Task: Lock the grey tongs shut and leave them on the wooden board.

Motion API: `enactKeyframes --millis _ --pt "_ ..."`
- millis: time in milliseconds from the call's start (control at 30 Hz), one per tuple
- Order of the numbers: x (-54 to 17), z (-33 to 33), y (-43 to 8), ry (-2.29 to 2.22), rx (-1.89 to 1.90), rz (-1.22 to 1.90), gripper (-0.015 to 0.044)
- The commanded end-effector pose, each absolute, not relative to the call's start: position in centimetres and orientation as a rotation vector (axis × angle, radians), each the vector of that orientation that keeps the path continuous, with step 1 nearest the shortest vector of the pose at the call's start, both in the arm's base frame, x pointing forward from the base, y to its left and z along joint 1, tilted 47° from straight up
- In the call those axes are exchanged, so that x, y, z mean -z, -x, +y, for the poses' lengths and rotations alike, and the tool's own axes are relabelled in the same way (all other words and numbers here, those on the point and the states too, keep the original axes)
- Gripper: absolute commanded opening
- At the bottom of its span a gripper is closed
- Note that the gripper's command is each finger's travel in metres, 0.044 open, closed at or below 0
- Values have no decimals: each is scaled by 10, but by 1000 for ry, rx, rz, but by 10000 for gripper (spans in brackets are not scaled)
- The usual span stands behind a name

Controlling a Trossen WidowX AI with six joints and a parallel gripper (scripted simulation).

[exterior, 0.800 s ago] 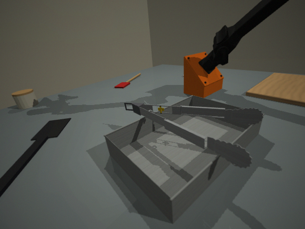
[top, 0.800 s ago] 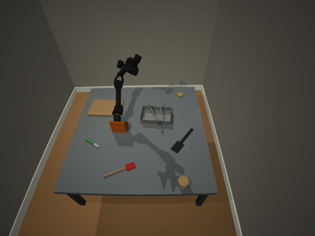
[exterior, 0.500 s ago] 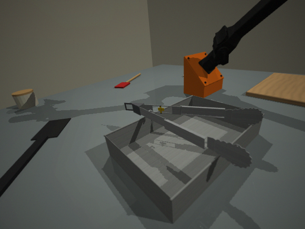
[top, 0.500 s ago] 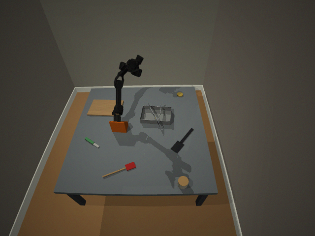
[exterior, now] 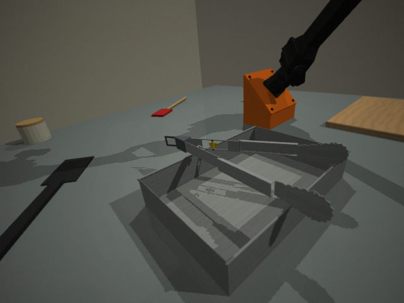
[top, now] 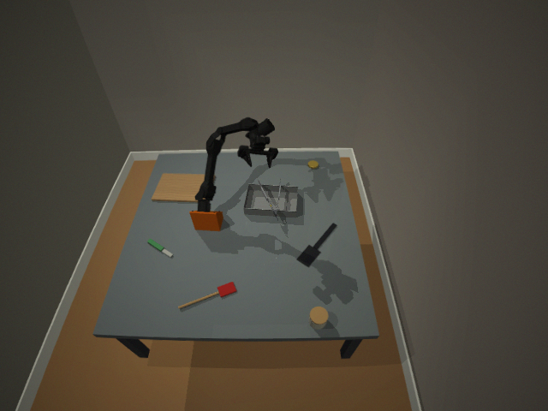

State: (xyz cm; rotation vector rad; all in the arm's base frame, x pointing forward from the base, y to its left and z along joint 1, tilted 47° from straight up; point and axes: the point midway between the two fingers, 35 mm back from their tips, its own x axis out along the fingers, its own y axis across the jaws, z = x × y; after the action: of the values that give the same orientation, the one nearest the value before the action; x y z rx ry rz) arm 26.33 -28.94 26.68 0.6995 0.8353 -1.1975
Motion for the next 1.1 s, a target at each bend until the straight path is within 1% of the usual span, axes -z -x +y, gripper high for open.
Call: enactKeyframes --millis 0,233,500,567,1067 --pt "-227 -248 -302 -909 1031 941 440" --pt "-173 -154 -354 -1318 771 1187 440" --pt "-145 -43 -381 -1798 587 1548 440" --pt "-144 -34 -382 -1838 577 1581 440" --pt "-145 -31 -378 -1838 577 1582 440"
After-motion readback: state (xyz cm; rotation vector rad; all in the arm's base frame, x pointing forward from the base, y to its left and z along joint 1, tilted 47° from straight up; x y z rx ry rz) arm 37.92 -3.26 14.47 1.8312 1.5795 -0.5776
